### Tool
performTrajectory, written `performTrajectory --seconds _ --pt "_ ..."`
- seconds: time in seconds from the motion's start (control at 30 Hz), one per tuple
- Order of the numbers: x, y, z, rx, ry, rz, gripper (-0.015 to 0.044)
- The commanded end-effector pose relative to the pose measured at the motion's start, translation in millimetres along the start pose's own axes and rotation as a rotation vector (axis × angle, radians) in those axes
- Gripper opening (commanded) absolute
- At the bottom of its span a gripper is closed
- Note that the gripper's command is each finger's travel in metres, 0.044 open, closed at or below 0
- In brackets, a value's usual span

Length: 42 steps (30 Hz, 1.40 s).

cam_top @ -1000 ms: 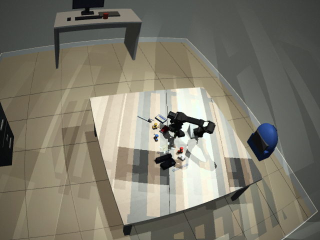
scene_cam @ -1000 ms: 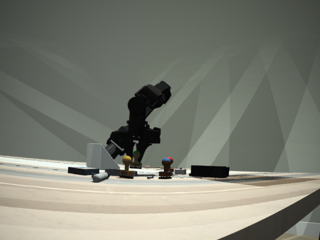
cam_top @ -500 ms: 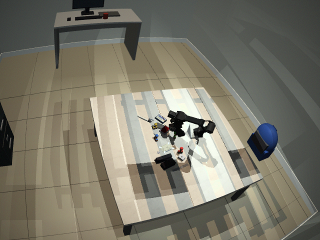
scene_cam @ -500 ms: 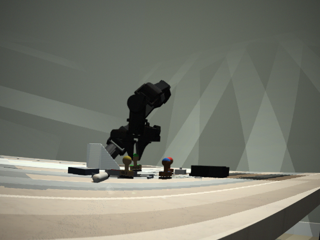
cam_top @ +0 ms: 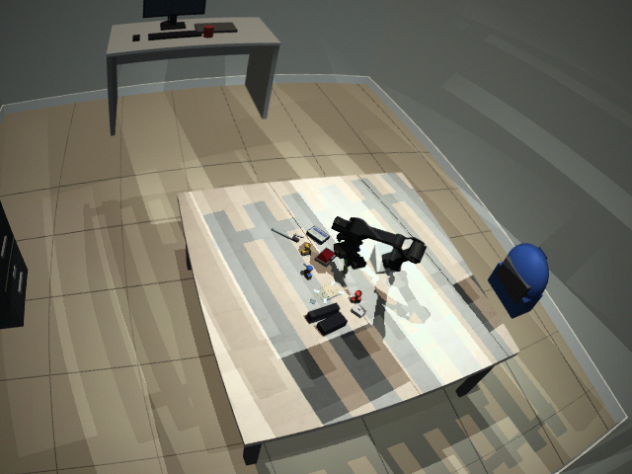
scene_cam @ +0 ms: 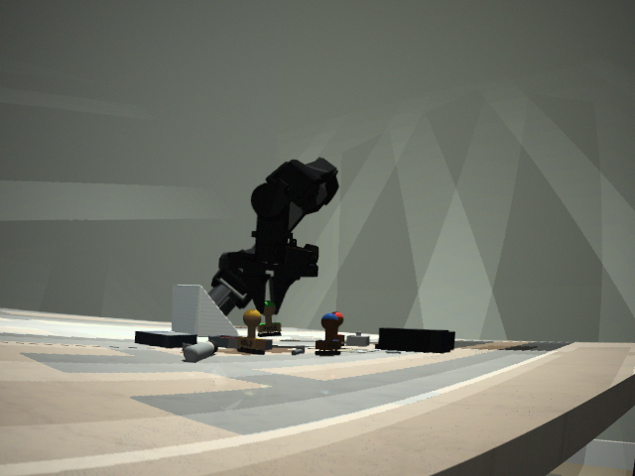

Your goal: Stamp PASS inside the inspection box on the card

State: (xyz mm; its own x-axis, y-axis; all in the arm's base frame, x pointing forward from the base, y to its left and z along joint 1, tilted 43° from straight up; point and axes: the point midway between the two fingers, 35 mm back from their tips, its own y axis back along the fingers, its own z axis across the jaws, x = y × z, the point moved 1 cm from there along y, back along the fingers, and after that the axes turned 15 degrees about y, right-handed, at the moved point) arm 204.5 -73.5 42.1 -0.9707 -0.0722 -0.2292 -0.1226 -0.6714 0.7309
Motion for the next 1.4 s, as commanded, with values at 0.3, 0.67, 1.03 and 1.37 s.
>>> performTrajectory --seconds 0.3,0.67,1.03,1.37 --pt "0 8 -1 0.005 0.006 0.002 0.0000" --pt "0 13 -1 0.003 0.006 0.002 0.0000" --pt "1 19 -1 0.002 0.006 0.002 0.0000" --pt "1 24 -1 0.001 0.006 0.002 0.0000"
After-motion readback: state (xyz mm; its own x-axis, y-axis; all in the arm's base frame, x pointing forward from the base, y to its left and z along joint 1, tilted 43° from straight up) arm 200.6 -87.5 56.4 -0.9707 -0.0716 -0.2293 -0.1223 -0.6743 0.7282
